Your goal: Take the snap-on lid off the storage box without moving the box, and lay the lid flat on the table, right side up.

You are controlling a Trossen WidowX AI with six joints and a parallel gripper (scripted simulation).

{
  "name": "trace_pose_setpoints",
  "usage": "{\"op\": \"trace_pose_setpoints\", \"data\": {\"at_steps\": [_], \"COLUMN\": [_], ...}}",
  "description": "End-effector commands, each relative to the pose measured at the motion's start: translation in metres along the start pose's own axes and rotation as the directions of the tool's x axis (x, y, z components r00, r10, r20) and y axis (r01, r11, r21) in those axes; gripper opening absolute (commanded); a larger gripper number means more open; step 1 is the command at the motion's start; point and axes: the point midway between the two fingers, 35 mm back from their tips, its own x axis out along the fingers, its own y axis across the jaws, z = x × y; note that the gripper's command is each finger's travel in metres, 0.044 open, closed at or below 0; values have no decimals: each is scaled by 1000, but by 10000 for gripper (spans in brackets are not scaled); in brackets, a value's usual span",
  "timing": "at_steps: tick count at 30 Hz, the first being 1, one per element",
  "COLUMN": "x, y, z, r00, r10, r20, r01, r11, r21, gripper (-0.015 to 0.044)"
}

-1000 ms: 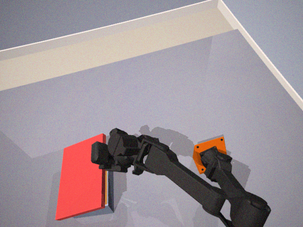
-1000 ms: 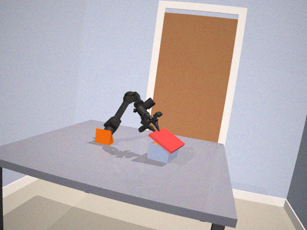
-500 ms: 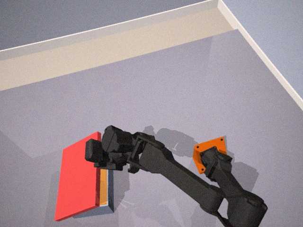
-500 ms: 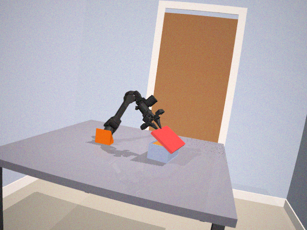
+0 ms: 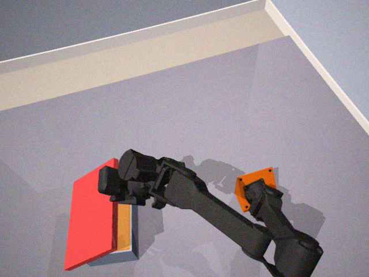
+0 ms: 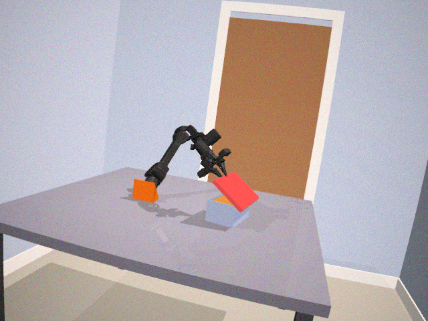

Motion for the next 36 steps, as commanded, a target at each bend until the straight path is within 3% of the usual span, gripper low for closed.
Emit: {"op": "trace_pose_setpoints", "data": {"at_steps": [1, 36], "x": [-6, -35], "y": [9, 43], "z": [0, 0], "r00": [1000, 1000], "r10": [9, 9], "r20": [0, 1], "r01": [-9, -9], "r11": [1000, 1000], "r21": [-8, -8], "gripper": [0, 0]}}
